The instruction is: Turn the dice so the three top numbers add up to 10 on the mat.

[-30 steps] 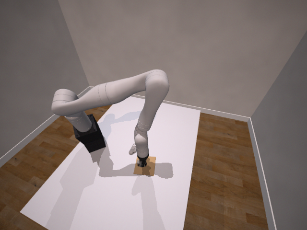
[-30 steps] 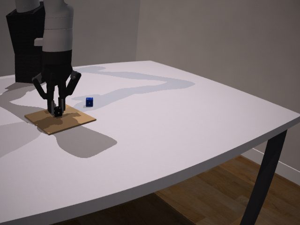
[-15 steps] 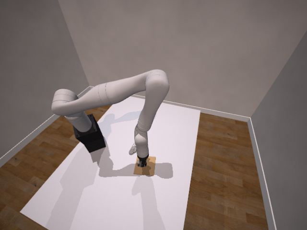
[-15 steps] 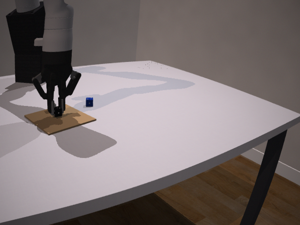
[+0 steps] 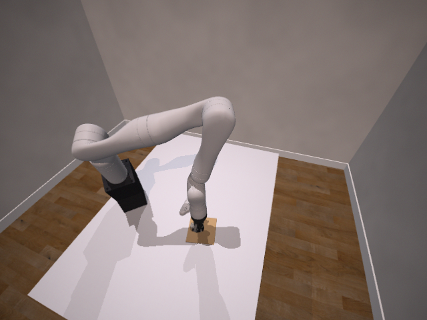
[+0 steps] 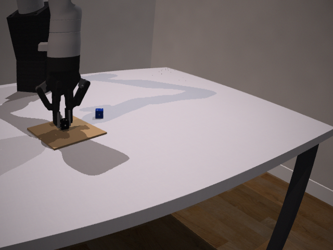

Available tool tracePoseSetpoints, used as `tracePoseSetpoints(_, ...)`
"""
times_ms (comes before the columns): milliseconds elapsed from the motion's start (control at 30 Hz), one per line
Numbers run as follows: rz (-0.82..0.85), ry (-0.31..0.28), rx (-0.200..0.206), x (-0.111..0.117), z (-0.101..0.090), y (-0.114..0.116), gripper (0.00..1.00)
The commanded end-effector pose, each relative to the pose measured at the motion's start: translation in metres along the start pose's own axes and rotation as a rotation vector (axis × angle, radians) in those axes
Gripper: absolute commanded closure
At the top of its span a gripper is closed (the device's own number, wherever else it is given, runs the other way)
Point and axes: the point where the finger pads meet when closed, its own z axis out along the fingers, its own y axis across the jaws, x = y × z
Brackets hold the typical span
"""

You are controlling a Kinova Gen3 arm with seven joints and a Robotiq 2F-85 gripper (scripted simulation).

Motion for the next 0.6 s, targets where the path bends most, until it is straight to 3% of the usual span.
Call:
tracePoseSetpoints(0,0.007,-0.007,-0.006,-0.0029,0.0012,0.0028,0.85)
tracePoseSetpoints(567,0.035,-0.007,-0.006,-0.0031,0.0011,0.0044,0.85)
